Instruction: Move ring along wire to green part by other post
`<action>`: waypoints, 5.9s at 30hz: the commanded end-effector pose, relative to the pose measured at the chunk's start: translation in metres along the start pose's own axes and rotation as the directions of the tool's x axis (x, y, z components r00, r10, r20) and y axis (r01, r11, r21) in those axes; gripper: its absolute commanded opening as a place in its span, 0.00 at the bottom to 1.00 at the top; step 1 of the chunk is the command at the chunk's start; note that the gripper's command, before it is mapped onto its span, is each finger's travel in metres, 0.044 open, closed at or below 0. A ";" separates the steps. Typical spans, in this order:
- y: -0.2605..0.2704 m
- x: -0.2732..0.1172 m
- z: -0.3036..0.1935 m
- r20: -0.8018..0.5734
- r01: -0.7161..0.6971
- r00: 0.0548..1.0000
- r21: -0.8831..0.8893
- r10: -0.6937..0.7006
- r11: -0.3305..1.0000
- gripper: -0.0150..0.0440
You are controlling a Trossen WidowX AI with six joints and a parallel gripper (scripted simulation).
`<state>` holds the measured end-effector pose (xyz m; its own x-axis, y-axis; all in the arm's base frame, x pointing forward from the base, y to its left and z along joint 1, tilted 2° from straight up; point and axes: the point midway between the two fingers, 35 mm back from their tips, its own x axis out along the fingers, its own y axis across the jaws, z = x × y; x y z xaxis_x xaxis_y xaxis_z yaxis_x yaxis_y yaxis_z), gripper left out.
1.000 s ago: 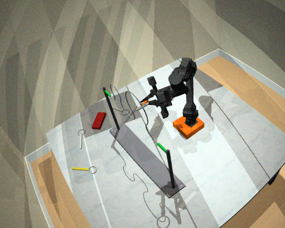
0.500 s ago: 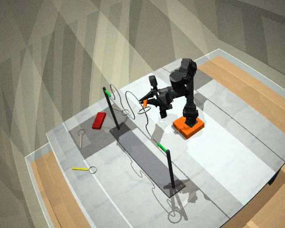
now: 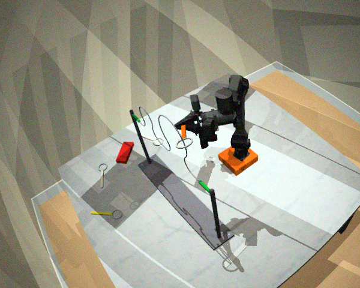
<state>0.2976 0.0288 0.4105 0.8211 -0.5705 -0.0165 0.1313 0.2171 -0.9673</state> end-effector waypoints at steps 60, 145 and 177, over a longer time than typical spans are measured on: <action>-0.018 0.000 0.004 0.167 0.330 0.943 -0.566 -0.287 0.755 0.00; 0.127 0.016 -0.055 -0.009 -0.052 0.999 0.101 0.053 0.994 0.00; 0.211 -0.006 -0.020 0.078 -0.287 0.949 0.609 0.304 0.739 0.00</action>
<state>0.3079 0.0500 0.2078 0.8601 -0.4386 -0.2606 0.1960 0.7556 -0.6250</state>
